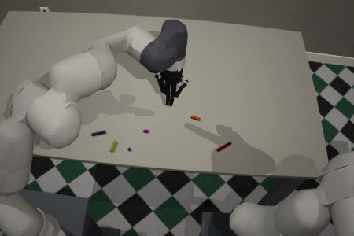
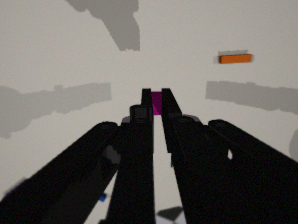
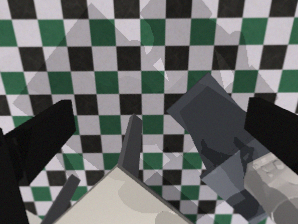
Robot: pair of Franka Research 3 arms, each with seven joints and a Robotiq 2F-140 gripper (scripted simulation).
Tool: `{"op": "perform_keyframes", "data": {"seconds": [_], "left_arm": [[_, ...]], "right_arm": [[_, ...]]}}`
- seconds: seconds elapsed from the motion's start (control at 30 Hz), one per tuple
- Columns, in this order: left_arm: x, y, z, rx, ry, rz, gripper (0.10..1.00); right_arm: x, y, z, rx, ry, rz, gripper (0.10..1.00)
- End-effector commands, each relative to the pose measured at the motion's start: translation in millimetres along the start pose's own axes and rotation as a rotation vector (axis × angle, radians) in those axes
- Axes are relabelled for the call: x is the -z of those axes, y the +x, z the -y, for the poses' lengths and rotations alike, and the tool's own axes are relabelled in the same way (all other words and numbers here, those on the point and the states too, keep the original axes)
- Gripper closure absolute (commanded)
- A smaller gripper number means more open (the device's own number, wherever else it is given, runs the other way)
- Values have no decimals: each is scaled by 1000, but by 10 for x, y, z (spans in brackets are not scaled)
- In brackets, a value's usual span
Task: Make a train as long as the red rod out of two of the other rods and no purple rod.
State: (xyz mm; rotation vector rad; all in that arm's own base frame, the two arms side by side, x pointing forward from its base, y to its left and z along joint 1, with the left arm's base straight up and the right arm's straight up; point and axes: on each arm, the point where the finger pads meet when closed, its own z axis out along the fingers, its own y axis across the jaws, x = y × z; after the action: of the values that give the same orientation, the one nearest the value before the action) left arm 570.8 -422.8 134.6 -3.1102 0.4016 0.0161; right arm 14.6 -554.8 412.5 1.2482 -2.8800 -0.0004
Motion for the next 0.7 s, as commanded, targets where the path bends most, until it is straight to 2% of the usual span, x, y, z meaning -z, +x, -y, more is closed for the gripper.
{"op": "perform_keyframes", "data": {"seconds": [0.0, 0.23, 0.3, 0.67], "left_arm": [[16, 32, 94, -167, -9, -10, 974], [20, 48, 315, -262, -9, -11, 974], [20, 48, 315, -262, -9, -11, 974], [23, 55, 708, -432, -8, -12, 974]], "right_arm": [[5, -5, -2, -6, 1, 2, 98], [5, -5, -2, -6, 1, 2, 98], [5, -5, -2, -6, 1, 2, 98], [5, -5, -2, -6, 1, 2, 98]]}}
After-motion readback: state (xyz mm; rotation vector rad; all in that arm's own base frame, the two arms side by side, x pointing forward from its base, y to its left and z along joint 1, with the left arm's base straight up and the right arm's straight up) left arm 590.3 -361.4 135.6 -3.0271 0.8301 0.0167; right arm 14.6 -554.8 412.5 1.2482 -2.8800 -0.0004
